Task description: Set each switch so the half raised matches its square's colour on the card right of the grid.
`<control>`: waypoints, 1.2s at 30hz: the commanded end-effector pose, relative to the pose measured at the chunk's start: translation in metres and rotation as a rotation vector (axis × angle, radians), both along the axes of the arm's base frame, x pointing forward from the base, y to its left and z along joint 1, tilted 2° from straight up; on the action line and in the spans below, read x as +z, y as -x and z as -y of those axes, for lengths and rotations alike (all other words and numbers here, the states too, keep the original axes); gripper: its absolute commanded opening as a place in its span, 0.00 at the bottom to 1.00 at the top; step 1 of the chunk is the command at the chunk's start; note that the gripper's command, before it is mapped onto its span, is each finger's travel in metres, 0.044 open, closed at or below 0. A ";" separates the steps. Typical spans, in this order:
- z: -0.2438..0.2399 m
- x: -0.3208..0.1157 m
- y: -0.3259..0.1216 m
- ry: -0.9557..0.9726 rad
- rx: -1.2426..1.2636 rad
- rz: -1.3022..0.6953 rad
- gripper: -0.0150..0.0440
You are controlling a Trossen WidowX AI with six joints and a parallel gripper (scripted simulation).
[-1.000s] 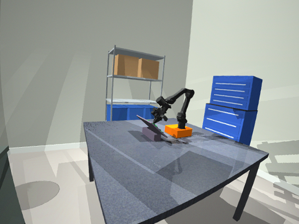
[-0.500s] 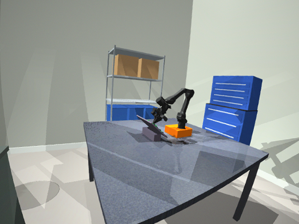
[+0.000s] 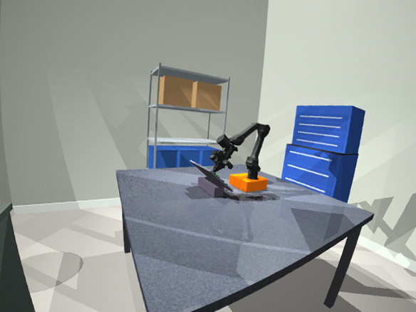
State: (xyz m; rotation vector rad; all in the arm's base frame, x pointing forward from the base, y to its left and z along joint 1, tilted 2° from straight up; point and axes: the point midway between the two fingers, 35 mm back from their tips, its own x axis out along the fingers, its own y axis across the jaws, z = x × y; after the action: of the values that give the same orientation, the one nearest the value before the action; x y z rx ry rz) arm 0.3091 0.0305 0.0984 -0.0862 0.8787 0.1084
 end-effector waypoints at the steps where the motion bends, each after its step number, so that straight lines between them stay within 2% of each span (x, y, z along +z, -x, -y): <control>1: 0.001 -0.002 0.001 0.000 -0.005 -0.004 0.25; 8: 0.000 0.000 0.001 0.000 0.000 -0.001 0.25; 16: 0.004 0.046 0.043 -0.003 -0.004 0.019 0.25; 24: 0.029 0.047 0.040 -0.001 -0.004 0.019 0.25; 30: 0.027 0.022 0.018 0.002 -0.005 -0.004 0.25; 36: 0.027 0.020 0.016 0.002 -0.005 -0.005 0.25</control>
State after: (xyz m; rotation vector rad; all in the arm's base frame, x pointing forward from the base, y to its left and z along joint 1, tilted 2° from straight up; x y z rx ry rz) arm 0.2917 0.0033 0.1216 -0.0828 0.8830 0.1035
